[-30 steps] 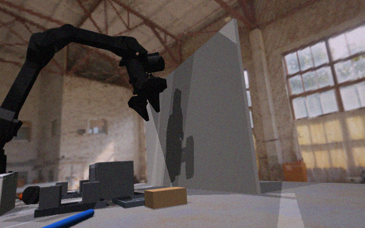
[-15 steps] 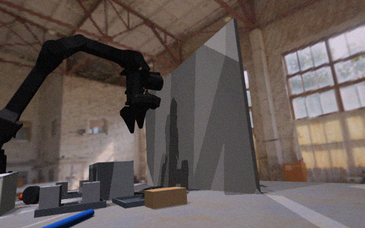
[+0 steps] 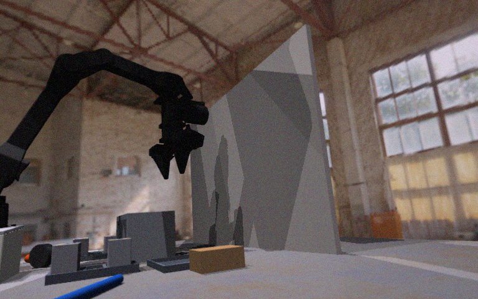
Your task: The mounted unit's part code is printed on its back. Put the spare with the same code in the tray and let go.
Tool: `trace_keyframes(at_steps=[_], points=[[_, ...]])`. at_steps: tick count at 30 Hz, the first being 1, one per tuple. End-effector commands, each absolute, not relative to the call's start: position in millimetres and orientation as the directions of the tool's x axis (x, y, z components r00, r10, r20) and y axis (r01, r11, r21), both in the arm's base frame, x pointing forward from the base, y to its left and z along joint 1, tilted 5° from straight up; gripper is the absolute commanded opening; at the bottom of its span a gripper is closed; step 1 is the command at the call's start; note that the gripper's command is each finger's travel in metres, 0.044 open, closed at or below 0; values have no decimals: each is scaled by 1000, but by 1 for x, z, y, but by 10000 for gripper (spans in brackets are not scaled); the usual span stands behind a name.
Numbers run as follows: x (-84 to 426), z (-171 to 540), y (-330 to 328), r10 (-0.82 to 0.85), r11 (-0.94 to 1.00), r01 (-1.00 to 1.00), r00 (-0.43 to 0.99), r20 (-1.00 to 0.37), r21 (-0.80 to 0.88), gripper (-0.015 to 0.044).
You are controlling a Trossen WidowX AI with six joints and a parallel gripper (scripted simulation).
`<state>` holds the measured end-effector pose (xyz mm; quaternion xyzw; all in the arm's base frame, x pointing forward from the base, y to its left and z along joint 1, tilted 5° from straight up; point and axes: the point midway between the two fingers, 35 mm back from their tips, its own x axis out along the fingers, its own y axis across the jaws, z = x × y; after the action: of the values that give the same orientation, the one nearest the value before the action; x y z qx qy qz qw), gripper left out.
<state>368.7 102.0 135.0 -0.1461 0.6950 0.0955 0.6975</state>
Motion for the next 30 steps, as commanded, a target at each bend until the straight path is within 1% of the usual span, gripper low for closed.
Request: trace_keyframes(at_steps=[1,4,8,12,14,25,30], points=[[335,119,162,-55,763,-644,11,-998,-50,440],[307,107,195,-51,580,-814,8,-999,-37,440],[267,90,229,-51,256,-966,7,-999,-20,440],[221,75,257,-49,-34,-999,0,-999,2,440],[206,69,265,-48,-128,-992,-3,-999,9,440],[204,69,266,-49,-137,-990,-3,-999,10,440],[210,35,262,-49,-137,-991,-3,-999,10,309]])
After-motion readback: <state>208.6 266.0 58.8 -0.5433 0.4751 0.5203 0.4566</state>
